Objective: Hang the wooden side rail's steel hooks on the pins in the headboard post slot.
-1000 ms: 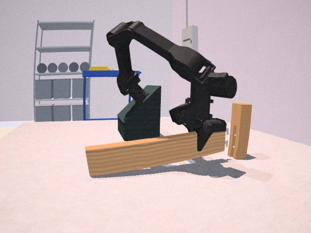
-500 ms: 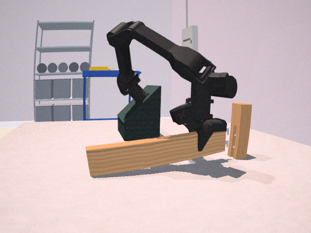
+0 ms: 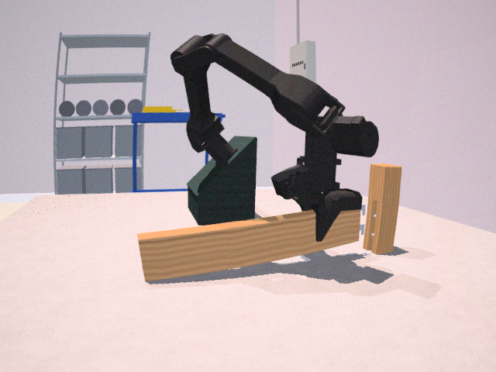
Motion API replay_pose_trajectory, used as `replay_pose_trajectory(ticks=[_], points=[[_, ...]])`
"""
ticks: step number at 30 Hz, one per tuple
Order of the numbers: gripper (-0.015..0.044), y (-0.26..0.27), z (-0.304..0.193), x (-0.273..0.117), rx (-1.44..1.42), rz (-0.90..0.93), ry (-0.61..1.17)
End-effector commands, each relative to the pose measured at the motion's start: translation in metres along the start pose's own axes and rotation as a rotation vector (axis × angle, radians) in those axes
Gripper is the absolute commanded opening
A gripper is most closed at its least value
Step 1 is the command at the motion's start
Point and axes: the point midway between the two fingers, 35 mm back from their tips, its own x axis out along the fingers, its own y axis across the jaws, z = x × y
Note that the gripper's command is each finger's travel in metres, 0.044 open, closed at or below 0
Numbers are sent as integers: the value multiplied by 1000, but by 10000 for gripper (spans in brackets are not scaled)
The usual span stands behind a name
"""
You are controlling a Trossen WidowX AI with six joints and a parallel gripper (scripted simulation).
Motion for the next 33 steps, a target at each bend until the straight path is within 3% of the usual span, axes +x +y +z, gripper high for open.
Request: replay_pose_trajectory(ticks=[1,33], points=[[0,1,-4,-5,-2,11,4],[0,4,-7,-6,-2,11,4]])
